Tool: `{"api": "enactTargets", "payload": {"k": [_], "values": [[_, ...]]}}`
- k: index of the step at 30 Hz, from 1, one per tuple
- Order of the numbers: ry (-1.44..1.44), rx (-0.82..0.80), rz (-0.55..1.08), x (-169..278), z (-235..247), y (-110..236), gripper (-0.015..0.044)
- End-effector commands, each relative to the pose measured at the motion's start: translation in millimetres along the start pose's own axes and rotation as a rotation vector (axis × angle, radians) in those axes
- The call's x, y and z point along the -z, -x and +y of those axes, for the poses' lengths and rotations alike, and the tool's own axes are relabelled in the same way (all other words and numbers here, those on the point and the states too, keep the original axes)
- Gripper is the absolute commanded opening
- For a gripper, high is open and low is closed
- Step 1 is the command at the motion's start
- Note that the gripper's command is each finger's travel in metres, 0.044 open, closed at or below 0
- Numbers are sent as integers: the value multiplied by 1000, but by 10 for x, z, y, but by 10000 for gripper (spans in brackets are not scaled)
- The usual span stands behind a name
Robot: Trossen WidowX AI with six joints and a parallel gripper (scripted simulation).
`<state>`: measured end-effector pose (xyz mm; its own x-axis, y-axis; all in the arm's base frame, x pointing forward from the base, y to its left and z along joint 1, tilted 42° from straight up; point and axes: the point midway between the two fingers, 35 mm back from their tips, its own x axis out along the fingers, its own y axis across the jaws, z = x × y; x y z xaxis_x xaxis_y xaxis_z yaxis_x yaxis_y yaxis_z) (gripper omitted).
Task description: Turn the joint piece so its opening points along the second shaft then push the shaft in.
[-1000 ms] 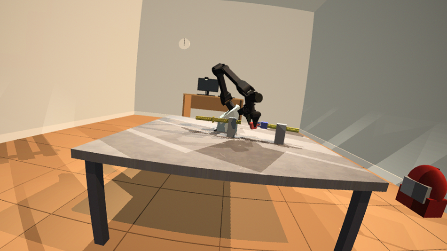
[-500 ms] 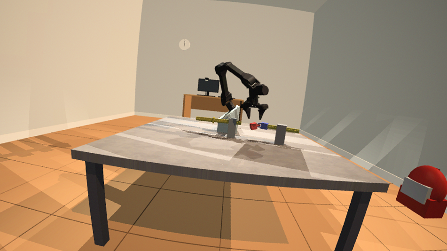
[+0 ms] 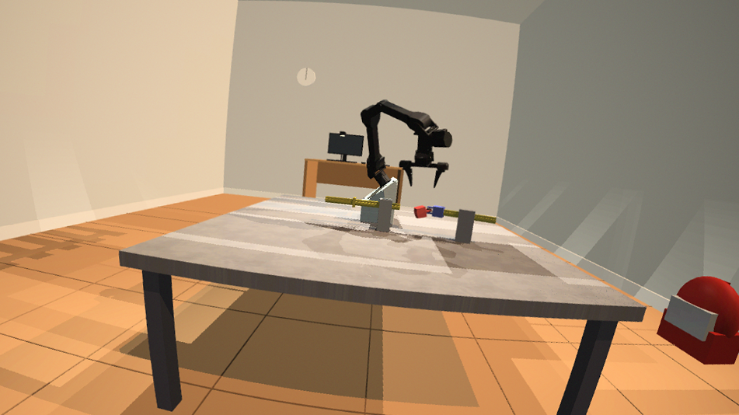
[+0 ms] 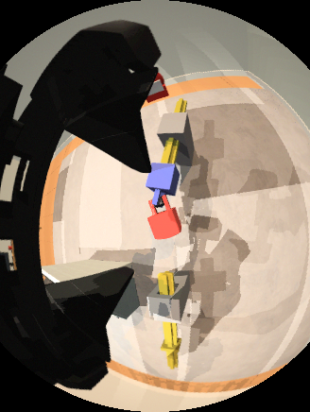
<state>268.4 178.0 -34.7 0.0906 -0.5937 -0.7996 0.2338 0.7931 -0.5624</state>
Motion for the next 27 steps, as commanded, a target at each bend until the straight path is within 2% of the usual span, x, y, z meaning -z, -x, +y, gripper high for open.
{"api": "enactTargets", "payload": {"k": [1, 6, 13, 21, 27], "values": [[161, 32, -23, 21, -12, 182, 440], [304, 60, -37, 52, -27, 348, 440], [309, 61, -38, 54, -28, 354, 440], [309, 66, -40, -302, -661, -54, 440], [304, 67, -40, -309, -679, -66, 440]]}}
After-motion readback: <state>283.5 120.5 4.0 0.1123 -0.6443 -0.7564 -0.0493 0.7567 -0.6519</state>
